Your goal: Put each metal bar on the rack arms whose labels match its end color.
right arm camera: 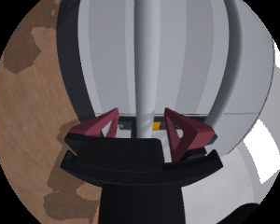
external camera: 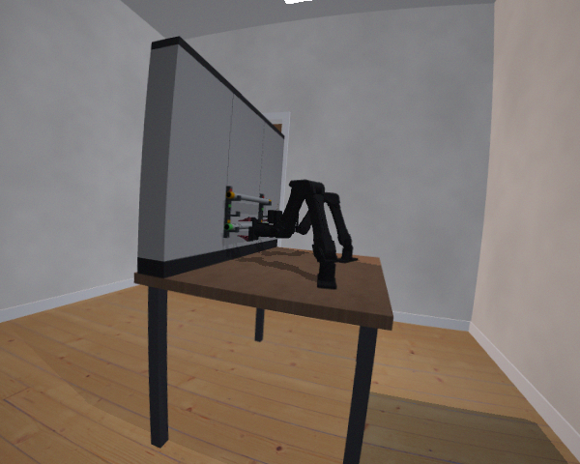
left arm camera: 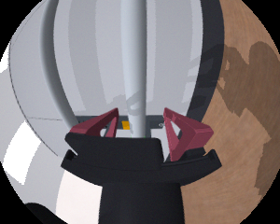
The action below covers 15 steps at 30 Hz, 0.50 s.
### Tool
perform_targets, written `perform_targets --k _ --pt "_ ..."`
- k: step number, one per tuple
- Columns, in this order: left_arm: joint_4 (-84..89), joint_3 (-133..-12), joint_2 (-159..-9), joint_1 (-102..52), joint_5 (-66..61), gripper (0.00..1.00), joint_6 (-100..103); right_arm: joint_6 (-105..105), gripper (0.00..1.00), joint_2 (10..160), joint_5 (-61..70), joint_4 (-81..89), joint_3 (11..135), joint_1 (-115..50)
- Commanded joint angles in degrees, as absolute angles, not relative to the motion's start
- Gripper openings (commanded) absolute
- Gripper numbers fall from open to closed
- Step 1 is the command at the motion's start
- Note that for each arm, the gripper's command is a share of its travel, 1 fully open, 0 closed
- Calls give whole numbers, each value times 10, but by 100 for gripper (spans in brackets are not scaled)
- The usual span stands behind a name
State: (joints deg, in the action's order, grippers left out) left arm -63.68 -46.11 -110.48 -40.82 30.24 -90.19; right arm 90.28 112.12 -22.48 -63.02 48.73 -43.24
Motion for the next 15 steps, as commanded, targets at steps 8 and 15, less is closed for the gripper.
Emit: perform_targets --k 8,15 --pt "-620 -500 -1120 -395 288 73 -900 900 73 1136 -214 -611 526 -422" --pt "-620 -500 -1120 -395 288 61 -900 900 61 1137 -214 -611 527 -422"
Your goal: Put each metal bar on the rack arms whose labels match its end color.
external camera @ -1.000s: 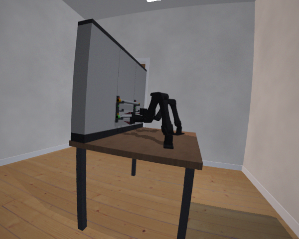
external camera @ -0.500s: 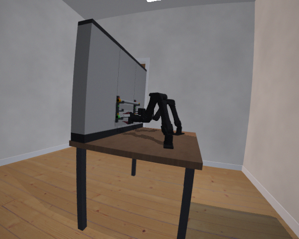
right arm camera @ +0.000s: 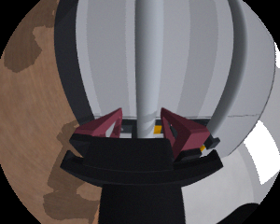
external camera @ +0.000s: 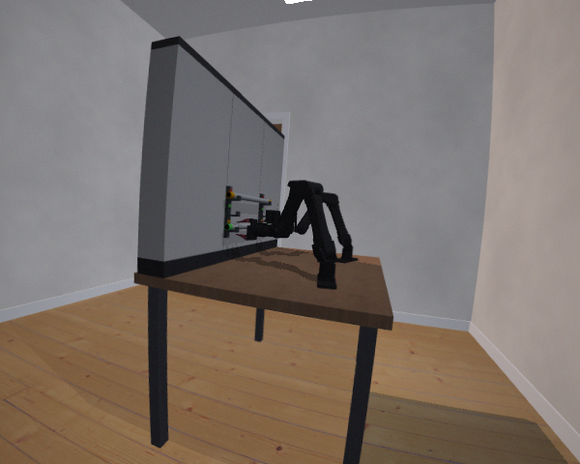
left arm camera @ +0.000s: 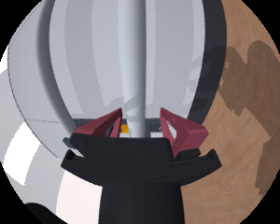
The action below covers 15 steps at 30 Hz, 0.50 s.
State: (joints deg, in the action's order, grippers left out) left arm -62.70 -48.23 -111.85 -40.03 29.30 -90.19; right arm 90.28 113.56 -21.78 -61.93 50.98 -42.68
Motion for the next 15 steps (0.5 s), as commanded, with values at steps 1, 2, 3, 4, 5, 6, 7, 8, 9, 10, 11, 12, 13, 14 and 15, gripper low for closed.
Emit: perform_targets --k 1,2,3,4,5,6,7,8,9,10,11,12,13,14,15 --pt "-620 -500 -1120 -395 288 59 -900 900 60 1137 -214 -611 527 -422" --pt "-620 -500 -1120 -395 288 58 -900 900 58 1137 -214 -611 527 -422" --pt "-620 -500 -1120 -395 288 56 -900 900 56 1137 -214 -611 527 -422" --pt "-620 -500 -1120 -395 288 54 -900 900 55 1137 -214 -611 527 -422" --pt "-620 -500 -1120 -395 288 53 -900 900 53 1137 -214 -611 527 -422" --pt "-620 -500 -1120 -395 288 51 -900 900 51 1137 -214 -611 527 -422" --pt "-620 -500 -1120 -395 288 49 -900 900 50 1137 -214 -611 527 -422" --pt "-620 -500 -1120 -395 288 49 -900 900 50 1137 -214 -611 527 -422" --pt "-620 -500 -1120 -395 288 49 -900 900 50 1137 -214 -611 527 -422" --pt "-620 -500 -1120 -395 288 48 -900 900 48 1136 -214 -611 527 -422" --pt "-620 -500 -1120 -395 288 46 -900 900 46 1136 -214 -611 527 -422" --pt "-620 -500 -1120 -395 288 44 -900 900 45 1136 -214 -611 527 -422" --pt "-620 -500 -1120 -395 288 43 -900 900 43 1137 -214 -611 527 -422" --pt "-620 -500 -1120 -395 288 41 -900 900 41 1137 -214 -611 527 -422" --pt "-620 -500 -1120 -395 288 39 -900 900 40 1137 -214 -611 527 -422"
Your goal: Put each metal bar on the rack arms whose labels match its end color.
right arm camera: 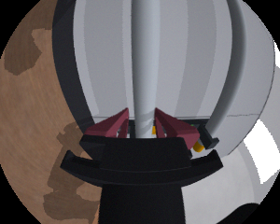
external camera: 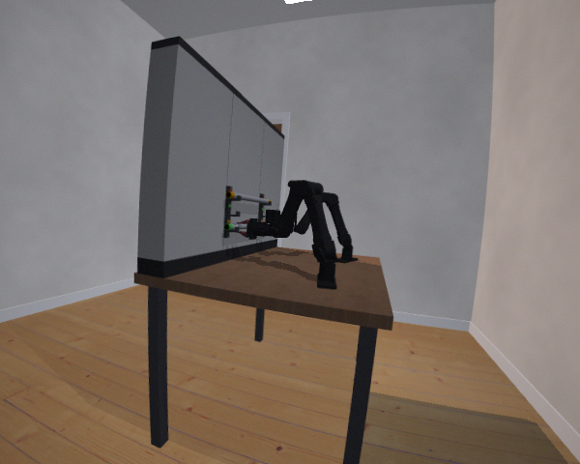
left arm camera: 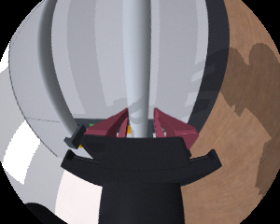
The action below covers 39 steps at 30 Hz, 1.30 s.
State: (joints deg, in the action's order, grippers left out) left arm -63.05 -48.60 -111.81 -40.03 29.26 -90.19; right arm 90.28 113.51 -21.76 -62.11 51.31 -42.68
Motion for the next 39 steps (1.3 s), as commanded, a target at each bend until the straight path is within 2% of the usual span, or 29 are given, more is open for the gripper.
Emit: perform_targets --k 1,26,39 --pt "-620 -500 -1120 -395 288 38 -900 900 38 1137 -214 -611 527 -422" --pt "-620 -500 -1120 -395 288 0 -900 900 0 1137 -214 -611 526 -422" --pt "-622 -496 -1117 -396 289 0 -900 900 0 1133 -215 -612 521 -423"
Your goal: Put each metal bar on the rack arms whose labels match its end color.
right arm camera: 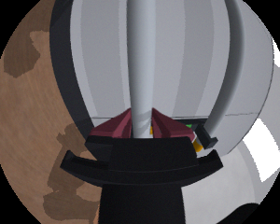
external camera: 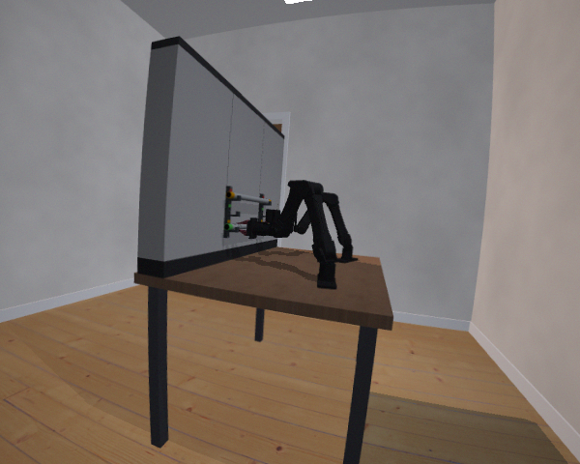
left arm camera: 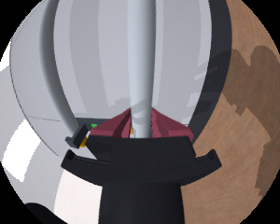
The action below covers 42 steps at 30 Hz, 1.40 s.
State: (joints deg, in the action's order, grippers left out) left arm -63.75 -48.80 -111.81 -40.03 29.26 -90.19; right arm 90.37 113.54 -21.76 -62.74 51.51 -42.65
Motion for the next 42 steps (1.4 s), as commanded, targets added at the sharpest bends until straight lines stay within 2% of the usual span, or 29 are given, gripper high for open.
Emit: perform_targets --k 1,42 --pt "-622 -495 -1117 -397 290 0 -900 900 0 1133 -215 -613 521 -423" --pt "-602 -493 -1094 -399 292 0 -900 900 0 1110 -217 -593 518 -425"
